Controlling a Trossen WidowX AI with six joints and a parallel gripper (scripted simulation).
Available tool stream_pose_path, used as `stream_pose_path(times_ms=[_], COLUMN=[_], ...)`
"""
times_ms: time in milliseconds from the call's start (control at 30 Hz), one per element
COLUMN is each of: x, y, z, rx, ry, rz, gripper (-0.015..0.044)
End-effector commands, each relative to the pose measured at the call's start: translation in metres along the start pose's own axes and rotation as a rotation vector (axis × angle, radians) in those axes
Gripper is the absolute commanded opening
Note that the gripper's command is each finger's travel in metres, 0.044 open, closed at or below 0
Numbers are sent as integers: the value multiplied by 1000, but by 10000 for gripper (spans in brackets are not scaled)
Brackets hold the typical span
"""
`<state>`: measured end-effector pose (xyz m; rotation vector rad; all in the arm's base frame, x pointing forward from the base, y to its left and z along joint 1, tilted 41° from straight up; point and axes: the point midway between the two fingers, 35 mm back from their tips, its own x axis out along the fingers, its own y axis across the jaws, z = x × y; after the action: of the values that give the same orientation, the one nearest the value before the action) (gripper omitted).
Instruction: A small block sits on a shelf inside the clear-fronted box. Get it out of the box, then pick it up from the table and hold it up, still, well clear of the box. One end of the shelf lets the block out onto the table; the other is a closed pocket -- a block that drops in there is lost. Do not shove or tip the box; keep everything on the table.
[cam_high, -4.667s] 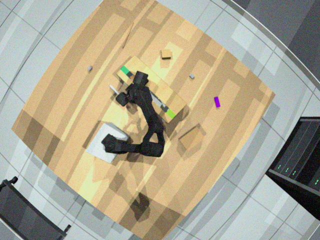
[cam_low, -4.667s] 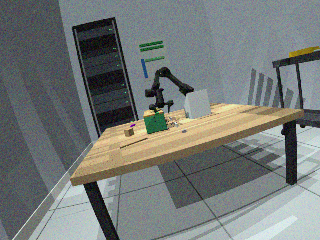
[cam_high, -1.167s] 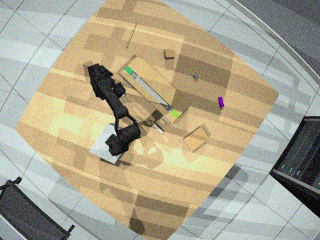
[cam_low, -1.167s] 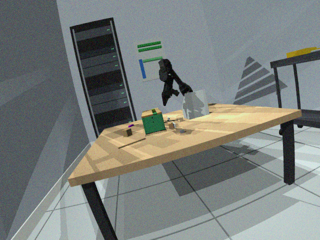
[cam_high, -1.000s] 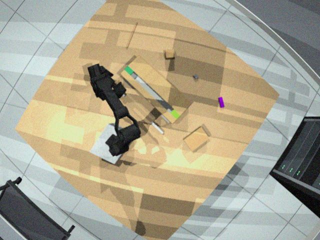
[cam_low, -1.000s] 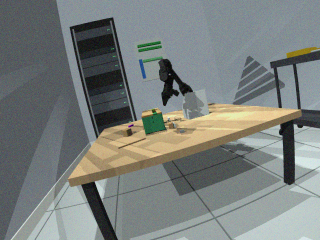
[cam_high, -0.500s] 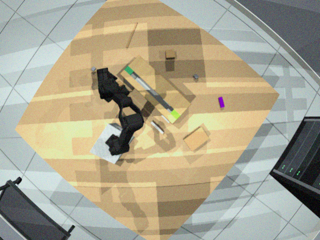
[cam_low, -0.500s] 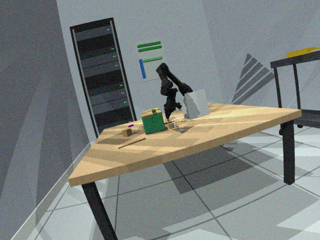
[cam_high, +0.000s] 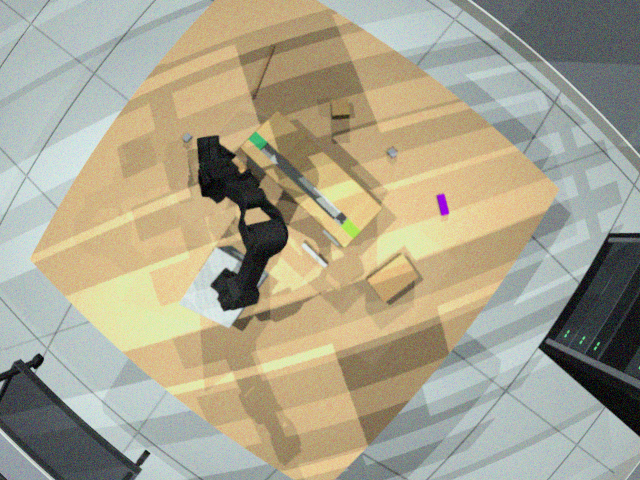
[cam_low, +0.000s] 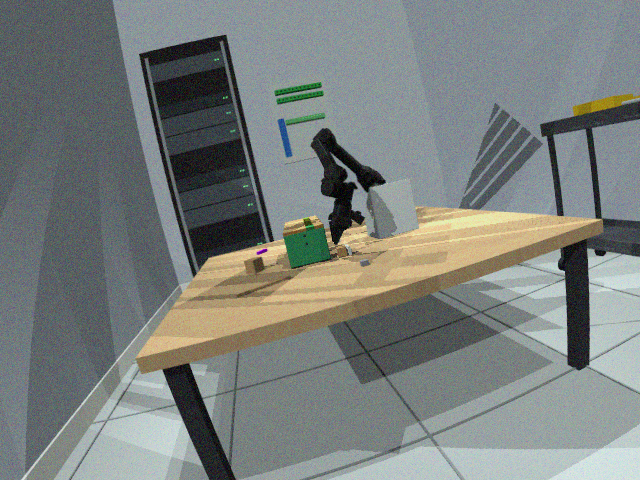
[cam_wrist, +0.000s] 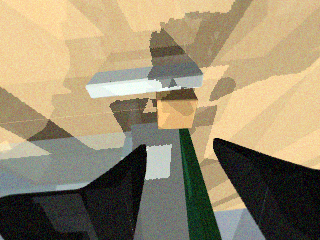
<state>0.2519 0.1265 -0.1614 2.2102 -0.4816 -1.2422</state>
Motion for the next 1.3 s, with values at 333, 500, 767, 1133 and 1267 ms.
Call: stream_pose_path(times_ms=[333, 500, 767, 1133, 1267], x=[22, 29, 37, 36, 19], y=[0, 0, 0, 0, -2], z=[13, 17, 21, 21, 12], rx=[-10, -11, -11, -11, -9], ry=[-3, -2, -2, -2, -2], rz=[10, 11, 12, 11, 8], gripper=[285, 285, 259, 68, 0])
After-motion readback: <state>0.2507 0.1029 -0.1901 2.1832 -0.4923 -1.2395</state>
